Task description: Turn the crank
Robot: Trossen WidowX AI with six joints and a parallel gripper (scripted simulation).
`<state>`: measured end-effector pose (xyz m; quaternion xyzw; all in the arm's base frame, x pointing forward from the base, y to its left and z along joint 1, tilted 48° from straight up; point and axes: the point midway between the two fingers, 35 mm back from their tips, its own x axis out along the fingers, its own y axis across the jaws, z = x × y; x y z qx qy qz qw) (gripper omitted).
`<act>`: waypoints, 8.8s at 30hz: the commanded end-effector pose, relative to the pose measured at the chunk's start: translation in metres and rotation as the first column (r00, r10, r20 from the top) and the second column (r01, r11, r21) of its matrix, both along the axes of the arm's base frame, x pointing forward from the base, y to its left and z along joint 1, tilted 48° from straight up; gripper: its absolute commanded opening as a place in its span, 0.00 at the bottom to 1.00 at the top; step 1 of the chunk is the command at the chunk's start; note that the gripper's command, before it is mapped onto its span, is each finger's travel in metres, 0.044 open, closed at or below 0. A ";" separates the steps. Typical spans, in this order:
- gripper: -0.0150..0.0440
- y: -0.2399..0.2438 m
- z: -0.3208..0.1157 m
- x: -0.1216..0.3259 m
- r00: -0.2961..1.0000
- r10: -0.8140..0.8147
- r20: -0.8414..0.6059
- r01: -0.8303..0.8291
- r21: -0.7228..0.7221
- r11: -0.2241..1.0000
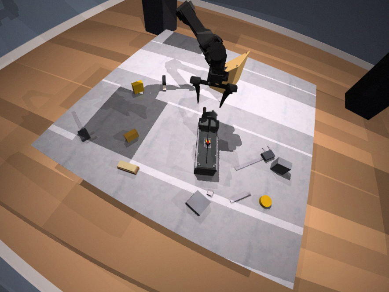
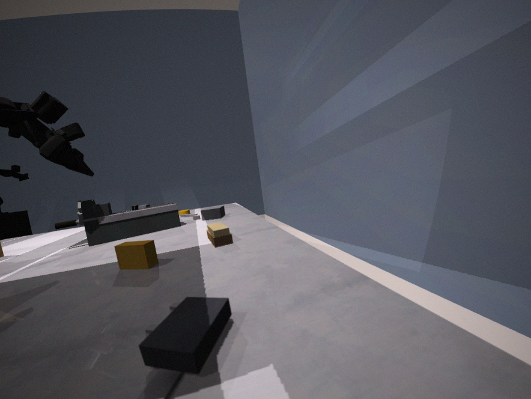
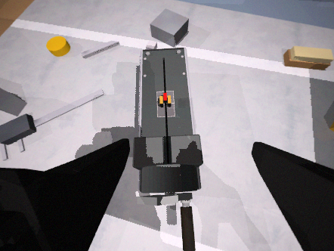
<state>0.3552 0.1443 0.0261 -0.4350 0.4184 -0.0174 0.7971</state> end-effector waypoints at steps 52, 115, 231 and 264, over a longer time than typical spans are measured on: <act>1.00 0.020 -0.024 0.053 0.996 -0.055 0.069 0.057 -0.030 0.998; 1.00 -0.106 -0.056 -0.053 0.996 0.079 -0.042 -0.077 0.029 0.997; 0.25 -0.098 -0.111 -0.078 0.996 0.080 -0.040 -0.079 0.028 0.997; 0.25 -0.081 -0.073 -0.071 0.996 0.080 -0.040 -0.079 0.029 0.996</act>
